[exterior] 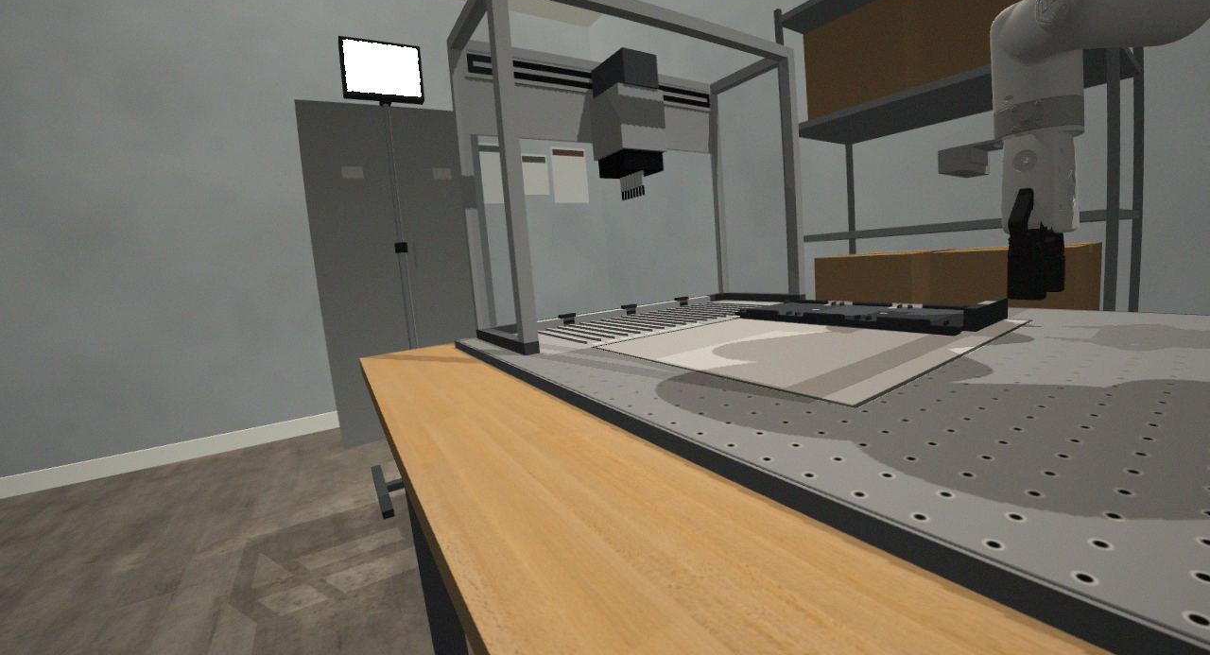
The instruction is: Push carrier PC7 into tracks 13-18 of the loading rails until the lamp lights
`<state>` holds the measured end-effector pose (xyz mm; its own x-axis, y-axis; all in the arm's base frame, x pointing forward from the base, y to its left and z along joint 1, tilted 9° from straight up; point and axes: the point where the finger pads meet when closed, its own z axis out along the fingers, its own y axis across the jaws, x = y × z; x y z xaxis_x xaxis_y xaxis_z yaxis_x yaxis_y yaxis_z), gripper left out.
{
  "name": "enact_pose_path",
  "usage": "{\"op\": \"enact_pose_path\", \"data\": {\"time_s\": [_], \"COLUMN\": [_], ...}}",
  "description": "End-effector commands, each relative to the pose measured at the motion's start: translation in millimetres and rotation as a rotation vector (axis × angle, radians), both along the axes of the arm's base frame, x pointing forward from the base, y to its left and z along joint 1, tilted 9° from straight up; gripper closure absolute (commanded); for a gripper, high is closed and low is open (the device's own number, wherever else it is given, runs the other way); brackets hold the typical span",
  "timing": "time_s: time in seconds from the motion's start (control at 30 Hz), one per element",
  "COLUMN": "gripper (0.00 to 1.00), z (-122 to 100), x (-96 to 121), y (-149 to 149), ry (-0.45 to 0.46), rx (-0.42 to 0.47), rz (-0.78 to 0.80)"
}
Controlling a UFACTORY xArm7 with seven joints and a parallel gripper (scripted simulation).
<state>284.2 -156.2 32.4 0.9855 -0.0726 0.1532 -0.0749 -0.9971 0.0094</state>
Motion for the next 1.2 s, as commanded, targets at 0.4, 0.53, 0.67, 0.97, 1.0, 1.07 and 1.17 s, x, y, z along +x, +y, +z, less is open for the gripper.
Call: {"op": "enact_pose_path", "data": {"time_s": [0.4,0.53,0.67,0.97,1.0,1.07,1.17], "gripper": [0.18,0.18,0.18,0.18,0.18,0.18,0.18], "z": [-9.6,-10.8,-12.9,-18.8,-19.5,-20.8,-21.5], "x": [3.2,3.4,3.7,4.6,4.7,4.9,5.0], "y": [-0.8,-0.8,-0.9,-1.0,-1.0,-1.0,-1.0], "ry": [-0.005,-0.005,-0.005,-0.005,-0.005,-0.005,-0.005], "rx": [0.001,0.001,0.001,0.001,0.001,0.001,0.001], "rz": [0.000,0.000,0.000,0.000,0.000,0.000,0.000]}}
